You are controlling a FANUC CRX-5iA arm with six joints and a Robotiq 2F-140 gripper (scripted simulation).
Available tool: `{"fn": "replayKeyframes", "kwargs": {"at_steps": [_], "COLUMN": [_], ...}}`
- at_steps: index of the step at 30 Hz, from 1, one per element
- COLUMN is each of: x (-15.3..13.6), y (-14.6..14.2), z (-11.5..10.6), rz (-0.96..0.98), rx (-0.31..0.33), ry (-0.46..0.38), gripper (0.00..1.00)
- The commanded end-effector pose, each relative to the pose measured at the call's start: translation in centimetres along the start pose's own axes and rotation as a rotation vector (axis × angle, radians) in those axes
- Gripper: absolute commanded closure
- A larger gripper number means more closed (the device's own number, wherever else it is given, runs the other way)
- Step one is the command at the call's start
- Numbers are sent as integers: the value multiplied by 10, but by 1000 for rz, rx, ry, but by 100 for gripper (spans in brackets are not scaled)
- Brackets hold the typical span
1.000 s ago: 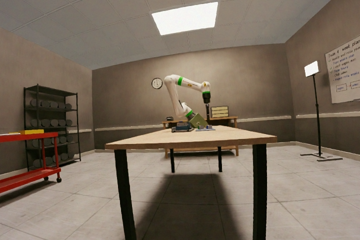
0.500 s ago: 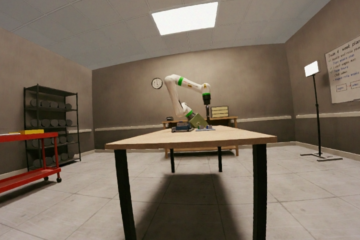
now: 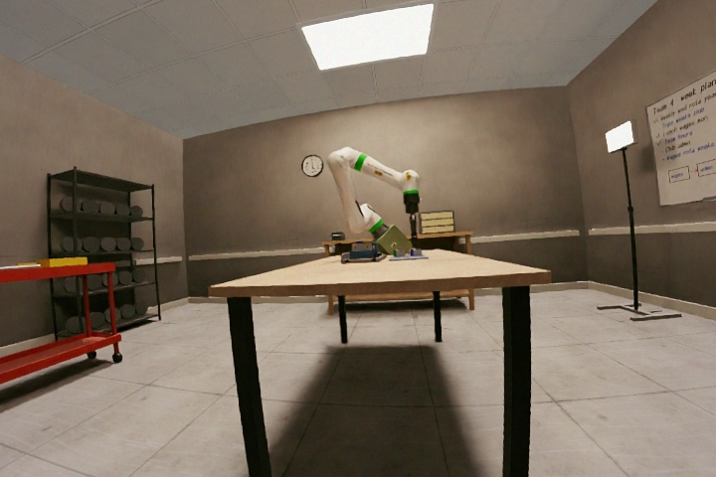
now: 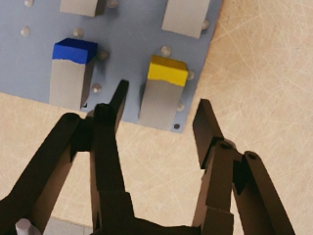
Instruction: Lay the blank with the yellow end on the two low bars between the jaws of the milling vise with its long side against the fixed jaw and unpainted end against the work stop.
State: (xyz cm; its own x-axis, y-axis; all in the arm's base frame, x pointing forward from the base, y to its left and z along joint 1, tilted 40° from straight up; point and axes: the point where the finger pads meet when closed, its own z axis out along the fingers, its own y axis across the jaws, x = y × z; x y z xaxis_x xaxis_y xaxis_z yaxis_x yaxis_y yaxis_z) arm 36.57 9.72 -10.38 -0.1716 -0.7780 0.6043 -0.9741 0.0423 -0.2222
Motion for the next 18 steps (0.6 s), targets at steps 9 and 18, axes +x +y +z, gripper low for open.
{"fn": "replayKeyframes", "kwargs": {"at_steps": [9, 18], "x": [-1, -1], "y": [-1, -1], "z": [21, 33], "rz": [0, 0], "rx": [1, 2], "ry": [-1, -1], "gripper": [53, 53]}}
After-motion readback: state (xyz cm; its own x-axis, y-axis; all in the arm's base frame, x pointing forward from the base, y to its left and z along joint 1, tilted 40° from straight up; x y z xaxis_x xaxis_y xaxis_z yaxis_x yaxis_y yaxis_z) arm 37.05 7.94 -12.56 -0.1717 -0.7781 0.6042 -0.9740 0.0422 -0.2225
